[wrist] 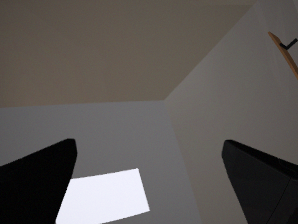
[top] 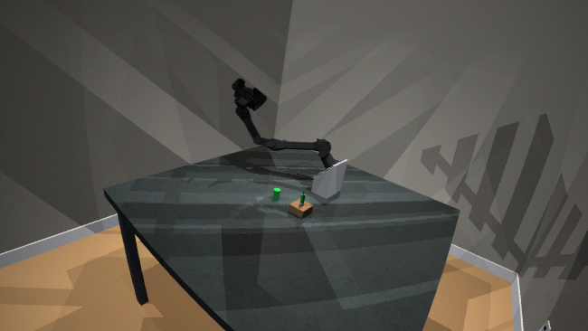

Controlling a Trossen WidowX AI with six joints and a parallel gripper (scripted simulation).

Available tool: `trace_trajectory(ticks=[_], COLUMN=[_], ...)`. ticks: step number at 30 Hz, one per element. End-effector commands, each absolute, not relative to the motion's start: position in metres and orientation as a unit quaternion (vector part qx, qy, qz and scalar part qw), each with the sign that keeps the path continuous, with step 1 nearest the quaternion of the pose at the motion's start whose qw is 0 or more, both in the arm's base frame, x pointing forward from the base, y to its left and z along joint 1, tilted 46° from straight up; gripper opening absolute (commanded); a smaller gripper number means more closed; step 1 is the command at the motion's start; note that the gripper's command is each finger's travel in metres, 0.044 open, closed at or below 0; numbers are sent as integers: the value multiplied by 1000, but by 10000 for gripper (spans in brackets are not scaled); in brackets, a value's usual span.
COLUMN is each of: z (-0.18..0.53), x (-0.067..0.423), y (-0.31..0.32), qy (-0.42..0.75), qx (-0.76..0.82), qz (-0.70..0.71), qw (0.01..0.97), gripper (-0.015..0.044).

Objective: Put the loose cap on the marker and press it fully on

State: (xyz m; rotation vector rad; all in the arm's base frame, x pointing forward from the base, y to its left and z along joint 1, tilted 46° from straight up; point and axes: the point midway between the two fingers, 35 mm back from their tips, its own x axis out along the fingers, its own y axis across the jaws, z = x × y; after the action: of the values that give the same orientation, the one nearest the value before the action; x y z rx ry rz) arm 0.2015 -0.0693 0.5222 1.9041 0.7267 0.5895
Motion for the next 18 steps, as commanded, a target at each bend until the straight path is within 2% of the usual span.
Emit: trace_trajectory(ticks=[1,6,10,13,18], z=[523,532,534,529,513], x=[200,172,151,130,126], y=[-68,-37,-14,30,68], qy=[300,275,228,228,177], qx=[780,708,640,576,445], qz=[245,278,269,278,235], qw=[491,588,682,734,846], gripper=[374,253,253,253,253])
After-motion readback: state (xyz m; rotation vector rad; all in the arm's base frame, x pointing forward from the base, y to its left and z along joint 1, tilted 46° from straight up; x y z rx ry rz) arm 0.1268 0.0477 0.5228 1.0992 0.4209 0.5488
